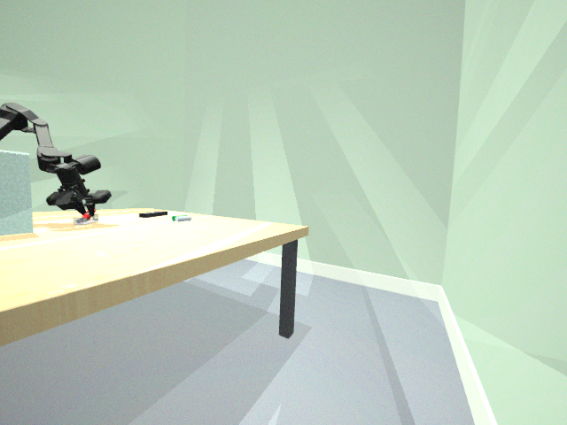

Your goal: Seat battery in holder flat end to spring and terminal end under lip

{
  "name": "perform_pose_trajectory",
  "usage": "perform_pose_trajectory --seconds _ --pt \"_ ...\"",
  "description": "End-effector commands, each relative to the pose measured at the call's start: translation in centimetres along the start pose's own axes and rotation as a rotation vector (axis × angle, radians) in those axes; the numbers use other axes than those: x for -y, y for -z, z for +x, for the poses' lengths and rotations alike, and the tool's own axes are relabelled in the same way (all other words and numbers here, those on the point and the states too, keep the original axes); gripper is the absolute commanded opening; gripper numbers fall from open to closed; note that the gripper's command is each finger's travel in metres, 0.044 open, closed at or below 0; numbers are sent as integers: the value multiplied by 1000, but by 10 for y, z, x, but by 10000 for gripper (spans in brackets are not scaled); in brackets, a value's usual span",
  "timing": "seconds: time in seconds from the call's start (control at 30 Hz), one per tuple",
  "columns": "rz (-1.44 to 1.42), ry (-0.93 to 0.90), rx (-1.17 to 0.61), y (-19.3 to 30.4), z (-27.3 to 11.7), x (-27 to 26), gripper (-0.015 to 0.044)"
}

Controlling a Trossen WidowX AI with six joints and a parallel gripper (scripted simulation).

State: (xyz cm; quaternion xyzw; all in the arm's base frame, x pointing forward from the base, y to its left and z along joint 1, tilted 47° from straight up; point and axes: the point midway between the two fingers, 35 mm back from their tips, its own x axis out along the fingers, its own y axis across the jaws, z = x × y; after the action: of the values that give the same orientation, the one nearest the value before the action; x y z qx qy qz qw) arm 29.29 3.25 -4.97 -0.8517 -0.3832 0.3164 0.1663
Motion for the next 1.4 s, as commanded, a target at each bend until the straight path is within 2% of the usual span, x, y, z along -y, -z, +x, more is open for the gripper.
perform_pose_trajectory --seconds 0.0,0.7,1.37 --pt "7 1 -4 -4 -1 1 74" --pt "8 -17 1 -20 -7 1 74" --pt "-1 -39 109 -19 0 -9 74"
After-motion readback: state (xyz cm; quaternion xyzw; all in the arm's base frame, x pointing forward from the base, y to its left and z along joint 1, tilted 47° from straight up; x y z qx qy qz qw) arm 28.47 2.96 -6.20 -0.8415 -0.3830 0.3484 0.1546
